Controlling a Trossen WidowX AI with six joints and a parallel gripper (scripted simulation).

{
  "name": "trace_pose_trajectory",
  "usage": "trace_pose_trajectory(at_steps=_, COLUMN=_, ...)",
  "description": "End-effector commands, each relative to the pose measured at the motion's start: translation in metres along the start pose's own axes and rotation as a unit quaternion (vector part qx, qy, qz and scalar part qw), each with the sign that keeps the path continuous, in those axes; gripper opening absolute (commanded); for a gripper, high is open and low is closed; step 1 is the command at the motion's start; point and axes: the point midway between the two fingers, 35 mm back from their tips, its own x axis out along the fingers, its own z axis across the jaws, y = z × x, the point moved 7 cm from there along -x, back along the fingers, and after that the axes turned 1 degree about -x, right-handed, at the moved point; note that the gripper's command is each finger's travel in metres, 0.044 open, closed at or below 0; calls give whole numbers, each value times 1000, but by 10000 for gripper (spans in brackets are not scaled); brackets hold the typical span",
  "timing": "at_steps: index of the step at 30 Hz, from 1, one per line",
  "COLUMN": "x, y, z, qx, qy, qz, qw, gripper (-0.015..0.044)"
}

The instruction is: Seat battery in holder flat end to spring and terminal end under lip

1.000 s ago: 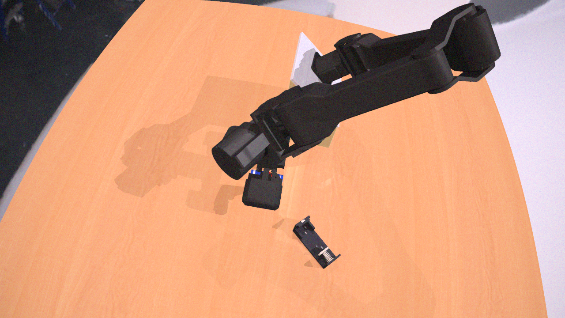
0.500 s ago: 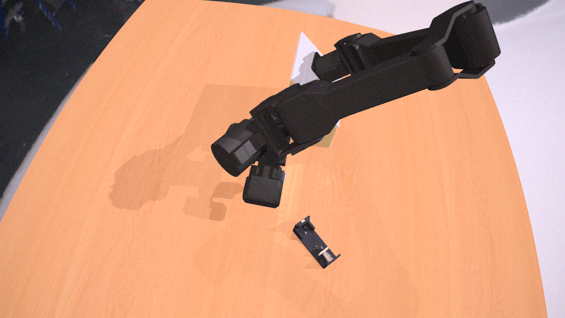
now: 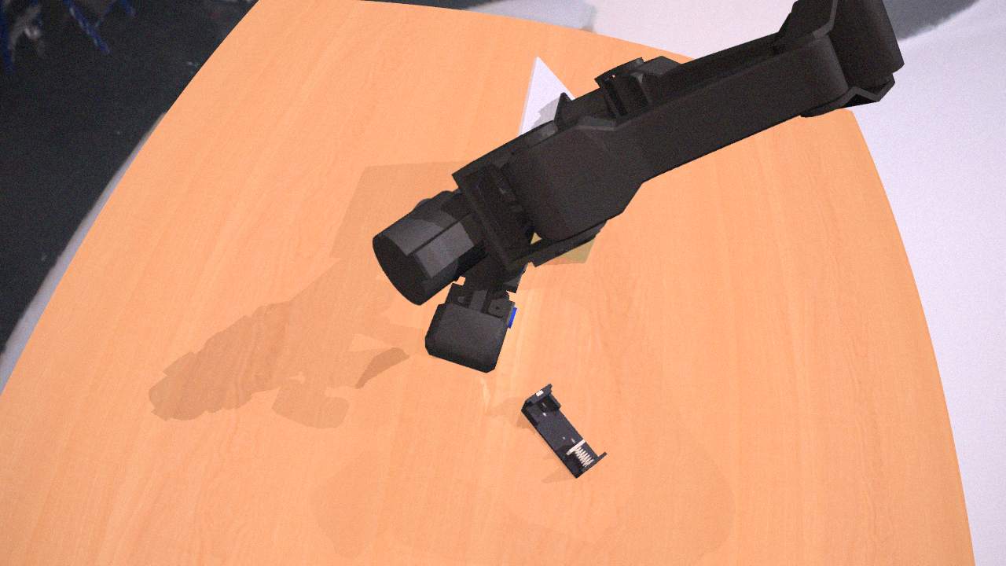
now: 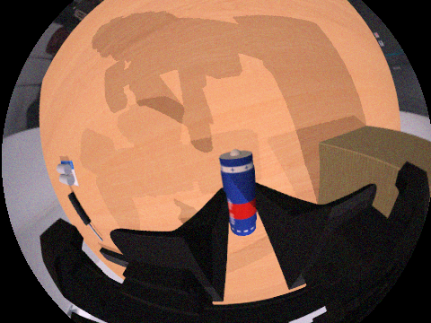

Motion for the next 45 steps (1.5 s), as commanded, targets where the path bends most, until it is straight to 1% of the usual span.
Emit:
trace_pose_trajectory(at_steps=1, x=-7, y=14, z=19, qx=49, qy=-5, qz=-1, qw=999, gripper=74)
trace_pose_trajectory(at_steps=11, x=-18, y=64, z=62, qx=199, qy=-6, qz=0, qw=980, gripper=74)
trace_pose_trajectory(at_steps=20, x=-25, y=114, z=85, qx=317, qy=-6, qz=6, qw=948, gripper=74)
trace_pose_trajectory(at_steps=27, x=-24, y=114, z=85, qx=322, qy=-6, qz=3, qw=947, gripper=74)
trace_pose_trajectory(at_steps=38, x=16, y=124, z=92, qx=313, qy=35, qz=-109, qw=943, gripper=74)
trace_pose_trajectory(at_steps=45, x=18, y=124, z=93, qx=312, qy=41, qz=-115, qw=942, gripper=74)
